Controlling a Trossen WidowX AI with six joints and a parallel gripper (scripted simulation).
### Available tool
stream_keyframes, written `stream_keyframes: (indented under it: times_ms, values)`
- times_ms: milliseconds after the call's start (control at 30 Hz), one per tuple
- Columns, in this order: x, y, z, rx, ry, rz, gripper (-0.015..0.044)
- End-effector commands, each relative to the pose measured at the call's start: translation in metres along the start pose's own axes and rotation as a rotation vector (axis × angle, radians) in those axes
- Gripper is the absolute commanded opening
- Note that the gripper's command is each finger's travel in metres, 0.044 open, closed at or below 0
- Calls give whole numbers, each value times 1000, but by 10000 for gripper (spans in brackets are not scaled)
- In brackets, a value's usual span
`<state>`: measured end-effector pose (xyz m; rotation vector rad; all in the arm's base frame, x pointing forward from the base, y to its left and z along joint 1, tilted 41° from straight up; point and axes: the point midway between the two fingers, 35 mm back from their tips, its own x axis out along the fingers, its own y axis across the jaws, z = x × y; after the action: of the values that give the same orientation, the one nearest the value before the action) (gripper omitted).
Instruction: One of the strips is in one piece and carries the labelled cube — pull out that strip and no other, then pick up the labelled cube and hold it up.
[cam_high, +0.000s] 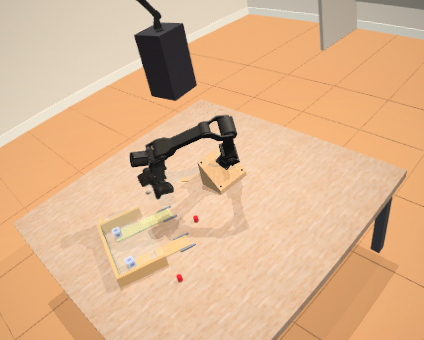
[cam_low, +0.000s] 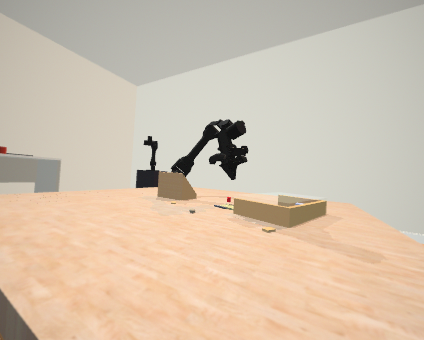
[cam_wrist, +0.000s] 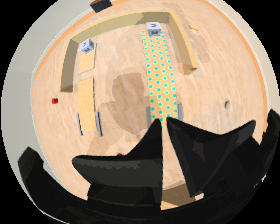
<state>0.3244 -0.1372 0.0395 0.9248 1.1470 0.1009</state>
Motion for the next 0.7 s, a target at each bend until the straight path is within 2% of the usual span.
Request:
stream_keyframes:
  times_ms: [0, 67, 667]
  values:
    - [28, -7, -10, 41, 258, -51, 0]
    - [32, -8, -12, 48, 300, -58, 0]
    - [52, -12, -14, 48, 300, -58, 0]
